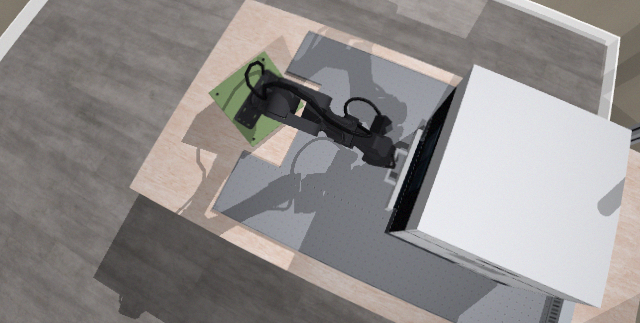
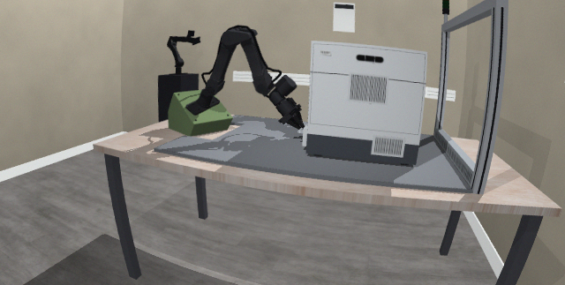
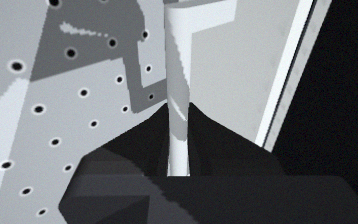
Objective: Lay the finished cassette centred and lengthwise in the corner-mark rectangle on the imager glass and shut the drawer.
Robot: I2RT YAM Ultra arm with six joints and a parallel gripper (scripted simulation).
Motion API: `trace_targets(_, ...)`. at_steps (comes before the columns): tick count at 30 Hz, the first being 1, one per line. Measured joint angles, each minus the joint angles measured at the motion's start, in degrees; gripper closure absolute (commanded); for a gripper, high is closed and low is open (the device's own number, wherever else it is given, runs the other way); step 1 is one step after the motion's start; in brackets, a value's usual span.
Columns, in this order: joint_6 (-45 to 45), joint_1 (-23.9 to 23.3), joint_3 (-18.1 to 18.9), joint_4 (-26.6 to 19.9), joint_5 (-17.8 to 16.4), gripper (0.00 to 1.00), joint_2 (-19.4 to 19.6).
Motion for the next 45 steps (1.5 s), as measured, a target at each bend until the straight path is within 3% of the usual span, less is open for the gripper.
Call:
trace_targets(10, 0.0, -0.1, 2.9, -0.6, -0.3, 1.00, 1.8)
trace_targets(45, -0.1, -0.1, 2.6, -0.2, -0.3, 1.00, 1.7)
